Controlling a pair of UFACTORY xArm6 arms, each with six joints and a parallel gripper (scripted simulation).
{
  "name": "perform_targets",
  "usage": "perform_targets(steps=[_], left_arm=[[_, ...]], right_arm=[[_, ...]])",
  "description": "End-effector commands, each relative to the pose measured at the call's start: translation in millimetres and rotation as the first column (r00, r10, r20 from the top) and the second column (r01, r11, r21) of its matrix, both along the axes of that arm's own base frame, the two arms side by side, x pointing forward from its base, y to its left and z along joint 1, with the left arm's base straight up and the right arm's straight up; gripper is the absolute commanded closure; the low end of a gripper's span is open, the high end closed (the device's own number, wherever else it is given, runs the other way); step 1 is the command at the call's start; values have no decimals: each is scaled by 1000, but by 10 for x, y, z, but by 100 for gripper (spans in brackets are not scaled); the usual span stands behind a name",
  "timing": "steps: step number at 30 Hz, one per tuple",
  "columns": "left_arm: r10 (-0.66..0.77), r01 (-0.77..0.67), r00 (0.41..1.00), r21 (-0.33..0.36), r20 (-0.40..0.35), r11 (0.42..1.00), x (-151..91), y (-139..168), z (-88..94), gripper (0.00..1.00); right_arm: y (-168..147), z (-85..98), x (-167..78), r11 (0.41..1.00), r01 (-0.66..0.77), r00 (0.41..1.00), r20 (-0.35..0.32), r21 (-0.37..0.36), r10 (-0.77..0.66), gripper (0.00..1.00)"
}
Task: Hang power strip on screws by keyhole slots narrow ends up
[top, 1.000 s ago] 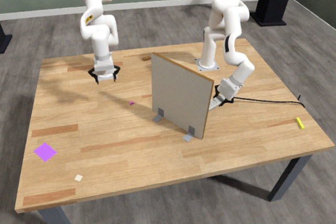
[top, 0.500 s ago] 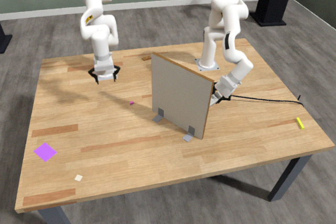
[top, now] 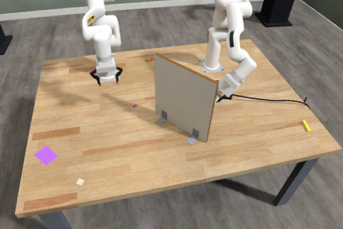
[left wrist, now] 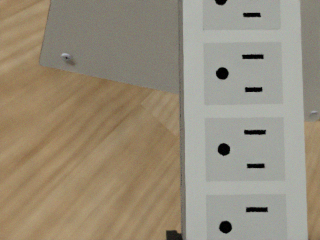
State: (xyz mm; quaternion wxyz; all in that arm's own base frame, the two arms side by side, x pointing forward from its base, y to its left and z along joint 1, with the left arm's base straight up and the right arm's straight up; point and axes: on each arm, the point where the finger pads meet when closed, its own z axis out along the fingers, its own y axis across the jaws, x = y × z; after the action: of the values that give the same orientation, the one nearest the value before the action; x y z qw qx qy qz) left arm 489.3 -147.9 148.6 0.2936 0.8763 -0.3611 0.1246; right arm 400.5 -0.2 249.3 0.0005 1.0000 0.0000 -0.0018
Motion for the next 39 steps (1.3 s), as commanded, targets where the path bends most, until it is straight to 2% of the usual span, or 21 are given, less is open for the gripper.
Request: perform_targets(steps=[1, 5, 10, 20, 22, 25, 37, 39], left_arm=[[48, -48, 999, -57, -13, 997, -99, -109, 101, 100], [68, -69, 997, -81, -23, 994, -144, -154, 137, 100], [127, -134, 990, -152, -53, 979, -273, -278, 244, 100], [261, -297, 953, -314, -151, 902, -592, -540, 501, 100], [261, -297, 953, -314, -151, 902, -592, -540, 501, 100], [309, -362, 931, -370, -195, 855, -699, -608, 588, 100], [404, -518, 855, -488, -327, 702, -986, -735, 793, 100], [404, -518, 855, -488, -327, 702, -986, -735, 793, 100]], right_arm=[[0, 14, 11, 1000, 0, 1000, 5, 0, 0, 0], [0, 14, 11, 1000, 0, 1000, 5, 0, 0, 0], [0, 14, 11, 1000, 0, 1000, 5, 0, 0, 0], [0, 14, 11, 1000, 0, 1000, 5, 0, 0, 0], [0, 14, 11, 1000, 0, 1000, 5, 0, 0, 0], [0, 14, 11, 1000, 0, 1000, 5, 0, 0, 0], [0, 14, 11, 1000, 0, 1000, 5, 0, 0, 0], [0, 14, 11, 1000, 0, 1000, 5, 0, 0, 0]])
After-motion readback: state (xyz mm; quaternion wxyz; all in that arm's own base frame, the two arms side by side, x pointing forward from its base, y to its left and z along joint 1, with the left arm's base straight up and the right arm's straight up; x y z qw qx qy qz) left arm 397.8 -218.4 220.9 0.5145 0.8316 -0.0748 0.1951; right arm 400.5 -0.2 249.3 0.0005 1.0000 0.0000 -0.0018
